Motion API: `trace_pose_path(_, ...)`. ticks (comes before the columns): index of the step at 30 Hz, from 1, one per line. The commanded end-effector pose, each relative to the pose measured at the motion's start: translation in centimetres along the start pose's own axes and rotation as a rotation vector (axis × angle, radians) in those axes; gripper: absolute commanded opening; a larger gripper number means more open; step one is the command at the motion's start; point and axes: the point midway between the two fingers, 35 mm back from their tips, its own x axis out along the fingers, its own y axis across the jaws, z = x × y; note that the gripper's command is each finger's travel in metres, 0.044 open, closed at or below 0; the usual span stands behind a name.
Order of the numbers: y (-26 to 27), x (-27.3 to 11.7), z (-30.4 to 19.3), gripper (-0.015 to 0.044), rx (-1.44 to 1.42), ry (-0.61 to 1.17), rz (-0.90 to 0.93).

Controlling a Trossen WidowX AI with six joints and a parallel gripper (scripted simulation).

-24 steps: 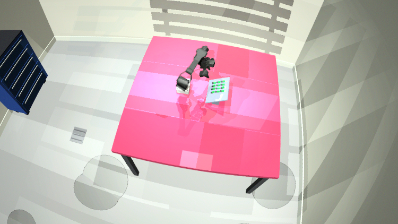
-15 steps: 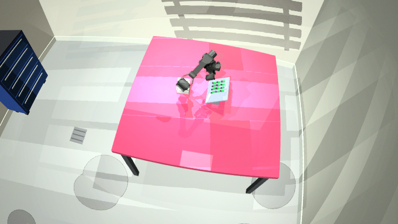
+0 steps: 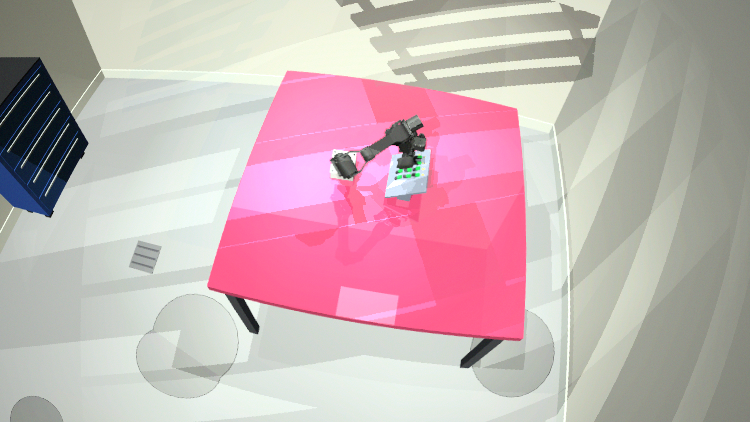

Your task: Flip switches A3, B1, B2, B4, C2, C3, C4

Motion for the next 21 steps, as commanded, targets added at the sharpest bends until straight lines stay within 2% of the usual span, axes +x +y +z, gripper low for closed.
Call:
trace_pose_path(1, -0.1, 1.3, 0.0, 0.0, -0.007, 0.007, -0.006)
trace_pose_path(21, -0.2, 3.6, 0.0, 0.0, -0.007, 0.007, -0.007)
